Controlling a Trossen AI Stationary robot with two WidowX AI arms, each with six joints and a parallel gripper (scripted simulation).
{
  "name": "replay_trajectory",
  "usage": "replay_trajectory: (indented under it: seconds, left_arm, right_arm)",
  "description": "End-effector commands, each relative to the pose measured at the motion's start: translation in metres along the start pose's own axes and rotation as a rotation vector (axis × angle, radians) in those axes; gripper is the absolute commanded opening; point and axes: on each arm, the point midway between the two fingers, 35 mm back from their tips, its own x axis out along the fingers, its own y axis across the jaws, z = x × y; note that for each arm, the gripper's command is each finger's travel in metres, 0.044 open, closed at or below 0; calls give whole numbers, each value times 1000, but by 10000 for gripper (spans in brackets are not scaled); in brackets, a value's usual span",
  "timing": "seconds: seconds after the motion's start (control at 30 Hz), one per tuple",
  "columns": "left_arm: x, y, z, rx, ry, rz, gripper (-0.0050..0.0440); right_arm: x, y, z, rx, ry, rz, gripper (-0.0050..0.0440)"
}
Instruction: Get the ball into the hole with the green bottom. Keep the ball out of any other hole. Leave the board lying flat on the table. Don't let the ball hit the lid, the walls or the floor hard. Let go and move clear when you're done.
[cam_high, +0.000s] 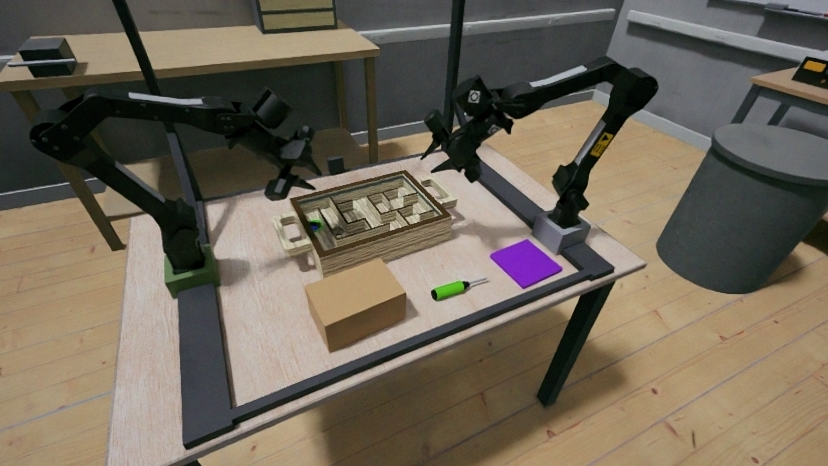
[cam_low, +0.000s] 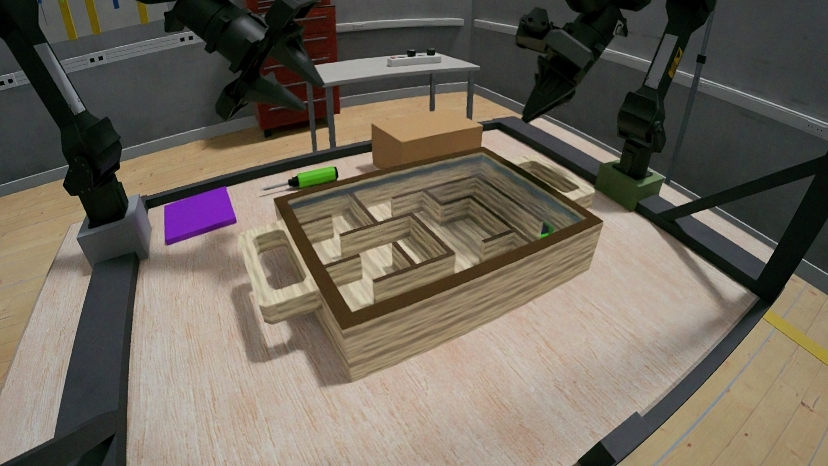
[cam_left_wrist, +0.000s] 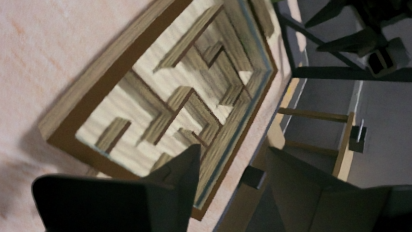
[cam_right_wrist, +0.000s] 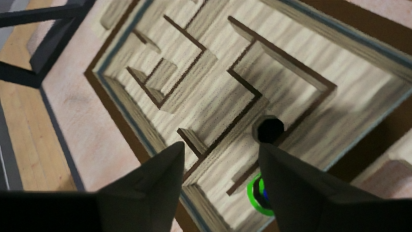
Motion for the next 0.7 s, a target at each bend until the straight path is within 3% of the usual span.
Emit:
replay_trajectory:
  seconds: [0.0, 0.33, 0.53, 0.67]
  left_arm:
    - [-16, -10, 20, 134, -73, -100, 185]
    - [-55, -23, 68, 470, -335, -213, 185]
    - [-65, -26, 78, 557, -406, -224, 185]
    - [-88, -28, 95, 677, -542, -225, 185]
  right_arm:
    - [-7, 12, 11, -89, -61, 95, 185]
    - [-29, 40, 37, -326, -262, 269, 185]
    - [-34, 47, 44, -386, -315, 299, 185]
    - [-51, 56, 53, -473, -421, 349, 185]
